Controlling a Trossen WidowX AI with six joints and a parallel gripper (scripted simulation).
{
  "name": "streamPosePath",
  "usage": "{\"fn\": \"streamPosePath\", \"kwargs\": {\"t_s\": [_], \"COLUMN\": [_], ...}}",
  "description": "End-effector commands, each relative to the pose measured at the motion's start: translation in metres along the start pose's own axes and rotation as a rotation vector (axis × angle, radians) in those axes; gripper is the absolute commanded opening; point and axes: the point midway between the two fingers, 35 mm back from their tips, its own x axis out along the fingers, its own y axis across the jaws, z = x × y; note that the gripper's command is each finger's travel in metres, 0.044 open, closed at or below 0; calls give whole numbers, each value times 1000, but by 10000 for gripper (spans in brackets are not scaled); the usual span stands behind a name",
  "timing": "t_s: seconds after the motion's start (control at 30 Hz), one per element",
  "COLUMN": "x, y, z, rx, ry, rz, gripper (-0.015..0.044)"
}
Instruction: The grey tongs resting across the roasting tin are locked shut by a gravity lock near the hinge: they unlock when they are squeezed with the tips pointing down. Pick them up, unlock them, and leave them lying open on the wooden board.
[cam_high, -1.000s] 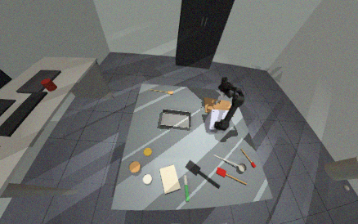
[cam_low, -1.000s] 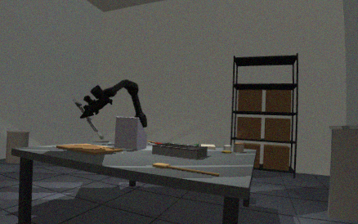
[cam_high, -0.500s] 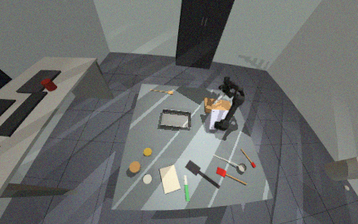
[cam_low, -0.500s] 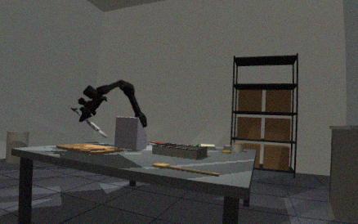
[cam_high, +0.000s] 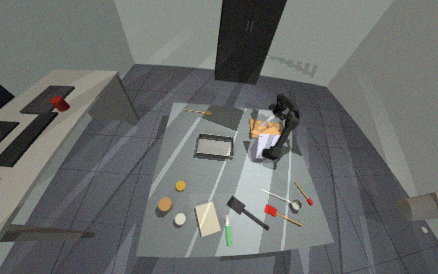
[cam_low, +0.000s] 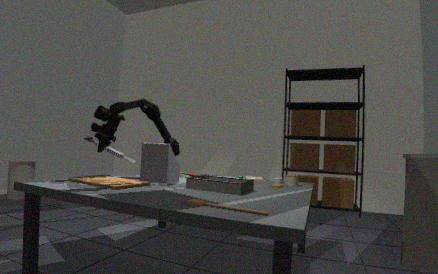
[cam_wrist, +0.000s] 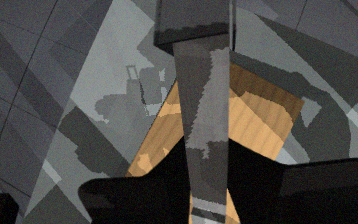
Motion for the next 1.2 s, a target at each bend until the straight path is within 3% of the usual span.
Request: {"fn": "streamPosePath", "kwargs": {"t_s": [0.0,0.6,1.17], "x": [-2,-1,7], "y": [-2,-20,-20], "z": [2,-10,-12], "rx": [19,78,81], "ry": [61,366,380], "rz": [10,4,5], "gripper": [-150,-150,-150]}}
